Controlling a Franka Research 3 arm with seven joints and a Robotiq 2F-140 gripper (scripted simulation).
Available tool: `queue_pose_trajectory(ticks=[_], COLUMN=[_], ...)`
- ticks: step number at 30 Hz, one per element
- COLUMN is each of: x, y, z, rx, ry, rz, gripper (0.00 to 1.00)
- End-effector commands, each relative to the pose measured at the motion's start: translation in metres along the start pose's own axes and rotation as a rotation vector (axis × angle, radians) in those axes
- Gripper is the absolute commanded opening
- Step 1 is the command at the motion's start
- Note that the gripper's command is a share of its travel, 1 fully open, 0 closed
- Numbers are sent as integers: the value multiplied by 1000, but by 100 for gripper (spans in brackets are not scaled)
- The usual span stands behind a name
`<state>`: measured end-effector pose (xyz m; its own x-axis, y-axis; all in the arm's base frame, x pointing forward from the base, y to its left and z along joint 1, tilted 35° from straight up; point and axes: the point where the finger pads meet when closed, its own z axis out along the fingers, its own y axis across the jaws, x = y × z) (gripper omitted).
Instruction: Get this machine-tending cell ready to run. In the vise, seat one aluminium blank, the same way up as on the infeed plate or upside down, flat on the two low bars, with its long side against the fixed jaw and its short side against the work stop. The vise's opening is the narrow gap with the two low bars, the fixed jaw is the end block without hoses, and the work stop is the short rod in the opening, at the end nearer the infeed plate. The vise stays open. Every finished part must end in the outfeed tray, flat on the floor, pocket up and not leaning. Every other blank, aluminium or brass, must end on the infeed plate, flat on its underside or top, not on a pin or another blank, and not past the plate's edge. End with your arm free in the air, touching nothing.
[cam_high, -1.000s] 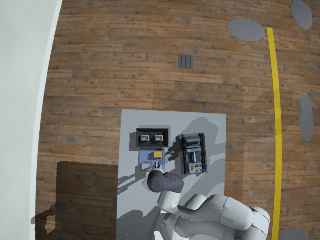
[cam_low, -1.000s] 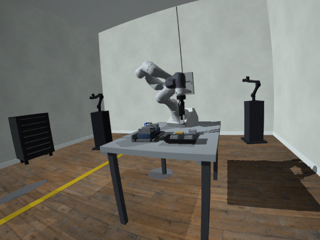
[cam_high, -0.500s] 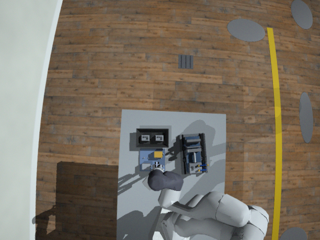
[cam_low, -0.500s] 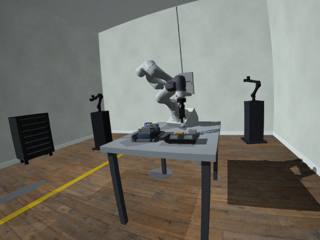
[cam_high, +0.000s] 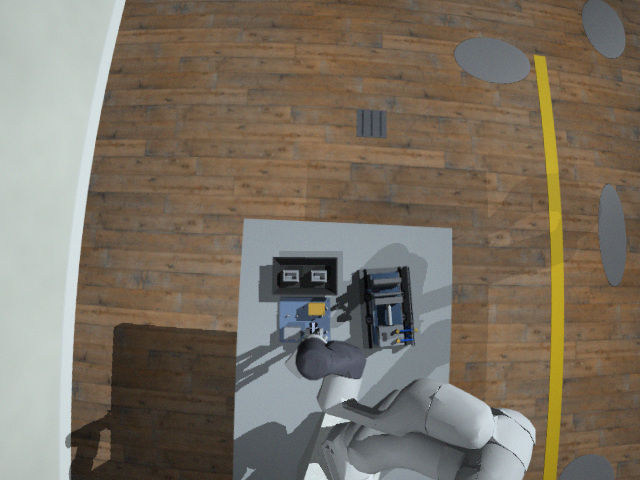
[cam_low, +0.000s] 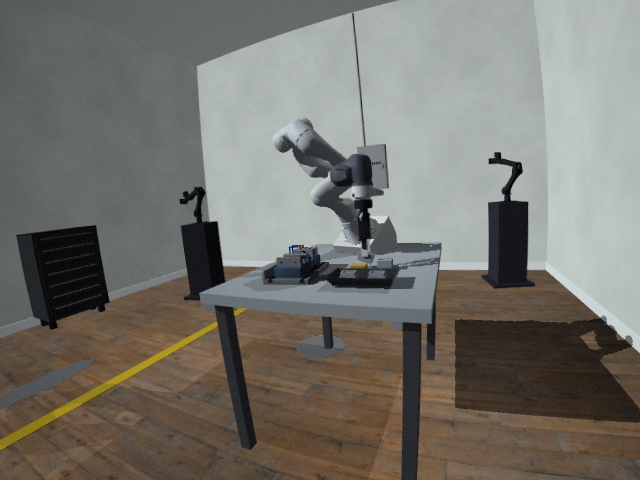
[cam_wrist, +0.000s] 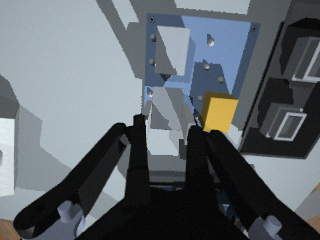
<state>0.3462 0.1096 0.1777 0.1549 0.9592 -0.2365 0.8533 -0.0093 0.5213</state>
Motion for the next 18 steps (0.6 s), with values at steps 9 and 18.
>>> queue_pose_trajectory(ticks=[9, 18], x=[3, 3], y=[2, 2], z=[5, 5], rx=[-7, -7], ry=[9, 9], rz=[11, 11], gripper=[0, 0])
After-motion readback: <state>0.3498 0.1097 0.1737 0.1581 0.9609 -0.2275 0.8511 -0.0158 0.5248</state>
